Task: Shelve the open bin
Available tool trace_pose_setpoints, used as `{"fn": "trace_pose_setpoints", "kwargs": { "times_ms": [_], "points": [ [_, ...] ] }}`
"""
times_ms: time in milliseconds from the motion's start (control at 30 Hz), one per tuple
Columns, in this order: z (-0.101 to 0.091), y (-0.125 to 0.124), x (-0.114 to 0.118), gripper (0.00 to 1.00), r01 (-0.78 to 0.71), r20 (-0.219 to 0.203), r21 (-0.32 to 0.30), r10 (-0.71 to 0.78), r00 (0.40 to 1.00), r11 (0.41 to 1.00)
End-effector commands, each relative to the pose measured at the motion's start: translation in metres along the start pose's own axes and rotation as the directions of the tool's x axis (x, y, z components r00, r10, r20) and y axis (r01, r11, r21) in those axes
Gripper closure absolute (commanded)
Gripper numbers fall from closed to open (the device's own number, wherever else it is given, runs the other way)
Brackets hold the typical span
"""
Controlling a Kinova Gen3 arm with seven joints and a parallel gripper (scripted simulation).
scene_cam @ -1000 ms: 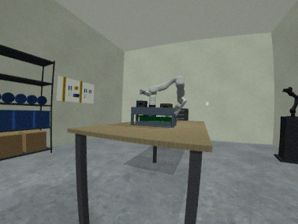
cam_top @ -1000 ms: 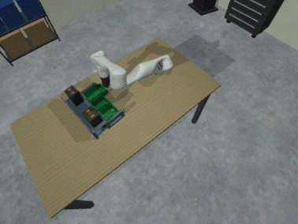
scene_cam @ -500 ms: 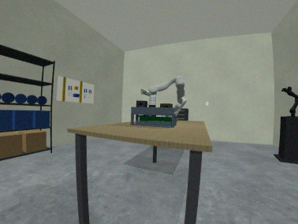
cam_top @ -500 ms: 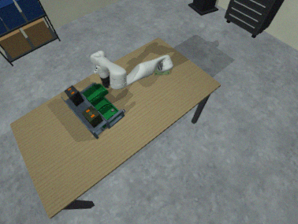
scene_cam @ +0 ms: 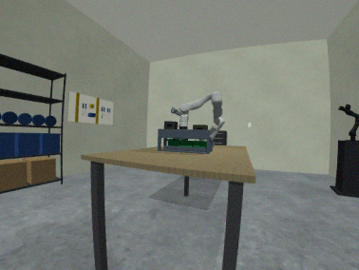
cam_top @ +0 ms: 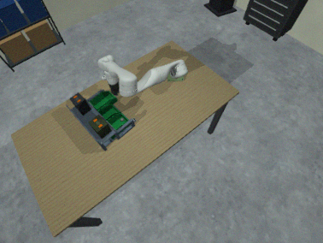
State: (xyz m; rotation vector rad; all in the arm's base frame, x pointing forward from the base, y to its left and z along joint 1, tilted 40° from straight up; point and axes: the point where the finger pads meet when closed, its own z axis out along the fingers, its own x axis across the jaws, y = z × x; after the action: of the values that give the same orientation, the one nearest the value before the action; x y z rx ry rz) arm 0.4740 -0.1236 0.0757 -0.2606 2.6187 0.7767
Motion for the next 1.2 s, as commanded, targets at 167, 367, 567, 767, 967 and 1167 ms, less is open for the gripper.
{"fn": "trace_pose_setpoints", "kwargs": {
  "times_ms": [167, 367, 567, 767, 967, 1167],
  "points": [
    [0.0018, 0.0, -0.0007, 1.0, 0.006, 0.002, 0.001, -0.006, 1.0, 1.0],
    [0.0018, 0.0, -0.0007, 1.0, 0.006, 0.002, 0.001, -0.006, 1.0, 1.0],
    [0.0018, 0.0, -0.0007, 1.0, 0.006, 0.002, 0.001, -0.006, 1.0, 1.0],
    [0.0018, 0.0, -0.0007, 1.0, 0.006, 0.002, 0.001, -0.006, 1.0, 1.0],
    [0.0017, -0.0001, -0.001, 1.0, 0.007, 0.002, 0.002, -0.007, 1.0, 1.0],
    [0.0015, -0.0005, -0.0037, 1.0, 0.008, 0.002, 0.002, -0.008, 1.0, 1.0]
  ]
}}
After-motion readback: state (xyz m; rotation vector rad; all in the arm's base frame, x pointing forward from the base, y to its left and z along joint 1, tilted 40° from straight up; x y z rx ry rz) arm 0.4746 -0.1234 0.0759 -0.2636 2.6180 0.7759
